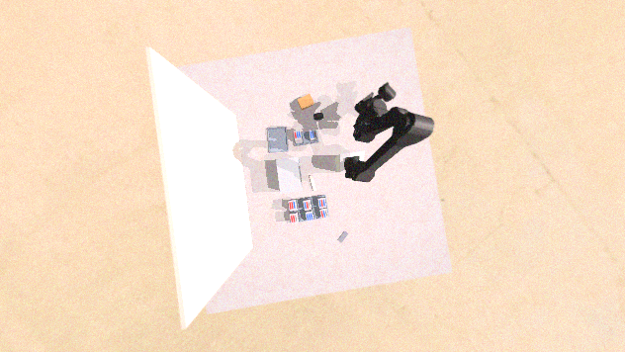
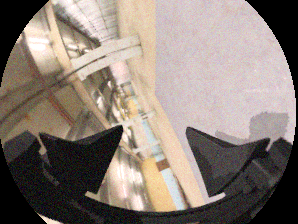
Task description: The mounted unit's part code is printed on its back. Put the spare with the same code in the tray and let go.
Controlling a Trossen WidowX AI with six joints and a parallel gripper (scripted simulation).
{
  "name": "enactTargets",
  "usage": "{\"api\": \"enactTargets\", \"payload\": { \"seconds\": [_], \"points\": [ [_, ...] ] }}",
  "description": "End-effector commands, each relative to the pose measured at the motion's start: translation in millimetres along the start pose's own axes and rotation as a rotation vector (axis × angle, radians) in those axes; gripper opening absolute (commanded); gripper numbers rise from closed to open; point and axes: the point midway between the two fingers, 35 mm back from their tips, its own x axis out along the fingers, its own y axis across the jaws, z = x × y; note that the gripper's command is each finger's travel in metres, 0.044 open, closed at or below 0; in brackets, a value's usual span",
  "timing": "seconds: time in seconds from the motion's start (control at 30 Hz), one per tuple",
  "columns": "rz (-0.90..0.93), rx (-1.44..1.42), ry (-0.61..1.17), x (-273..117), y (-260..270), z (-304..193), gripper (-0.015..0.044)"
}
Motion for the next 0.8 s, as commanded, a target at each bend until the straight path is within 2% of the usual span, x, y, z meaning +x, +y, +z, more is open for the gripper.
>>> {"api": "enactTargets", "payload": {
  "seconds": [0.0, 0.23, 0.5, 0.77],
  "points": [
    [0.000, 0.000, 0.000, 0.0, 0.0, 0.0, 0.0426],
    [-0.009, -0.042, 0.024, 2.3, -0.7, -8.3, 0.0440],
    [-0.084, -0.546, 0.306, 10.0, -11.2, -108.5, 0.0440],
    [-0.090, -1.025, 0.575, -23.4, -28.1, -197.0, 0.0440]
  ]
}}
